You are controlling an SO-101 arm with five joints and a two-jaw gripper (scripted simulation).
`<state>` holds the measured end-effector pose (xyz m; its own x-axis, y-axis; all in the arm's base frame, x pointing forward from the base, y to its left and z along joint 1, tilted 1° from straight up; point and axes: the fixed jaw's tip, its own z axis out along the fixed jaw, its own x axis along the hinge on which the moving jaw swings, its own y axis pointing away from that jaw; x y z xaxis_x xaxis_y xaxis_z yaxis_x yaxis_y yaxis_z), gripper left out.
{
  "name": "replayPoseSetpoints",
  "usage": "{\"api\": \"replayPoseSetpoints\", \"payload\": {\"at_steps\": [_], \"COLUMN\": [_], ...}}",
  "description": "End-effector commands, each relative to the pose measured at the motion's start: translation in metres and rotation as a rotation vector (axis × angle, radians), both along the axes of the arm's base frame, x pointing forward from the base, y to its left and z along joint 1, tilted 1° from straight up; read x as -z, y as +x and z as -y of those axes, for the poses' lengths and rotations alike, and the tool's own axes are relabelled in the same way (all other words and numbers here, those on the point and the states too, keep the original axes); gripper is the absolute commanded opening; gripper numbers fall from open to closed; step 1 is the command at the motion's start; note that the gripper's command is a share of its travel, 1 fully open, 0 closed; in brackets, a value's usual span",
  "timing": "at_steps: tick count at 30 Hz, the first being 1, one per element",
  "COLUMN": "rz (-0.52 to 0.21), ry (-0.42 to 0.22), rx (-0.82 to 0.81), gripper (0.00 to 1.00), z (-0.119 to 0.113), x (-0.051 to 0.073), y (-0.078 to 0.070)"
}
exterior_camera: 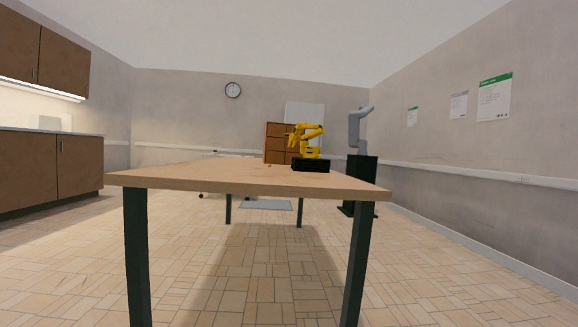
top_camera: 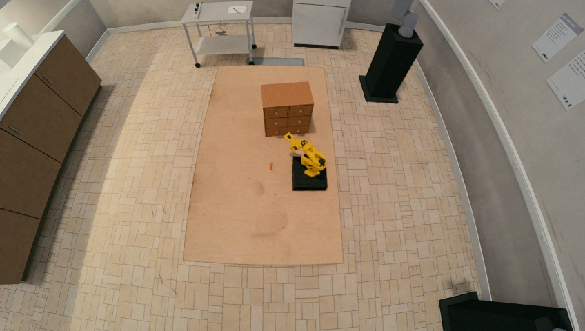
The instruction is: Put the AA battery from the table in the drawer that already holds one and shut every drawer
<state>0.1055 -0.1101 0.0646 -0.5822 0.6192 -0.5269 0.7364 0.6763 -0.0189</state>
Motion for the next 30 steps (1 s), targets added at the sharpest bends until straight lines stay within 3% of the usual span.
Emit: {"api": "replayPoseSetpoints", "payload": {"at_steps": [1,20,30], "rz": [-0.015,-0.015,0.170], "ry": [0.010,0.010,-0.229], "rx": [-0.002,-0.002,0.287], "gripper": [0.21,0.21,0.21], "z": [-0.002,-0.002,0.052], "x": [0.004,0.004,-0.036], "y": [-0.003,-0.003,-0.020]}}
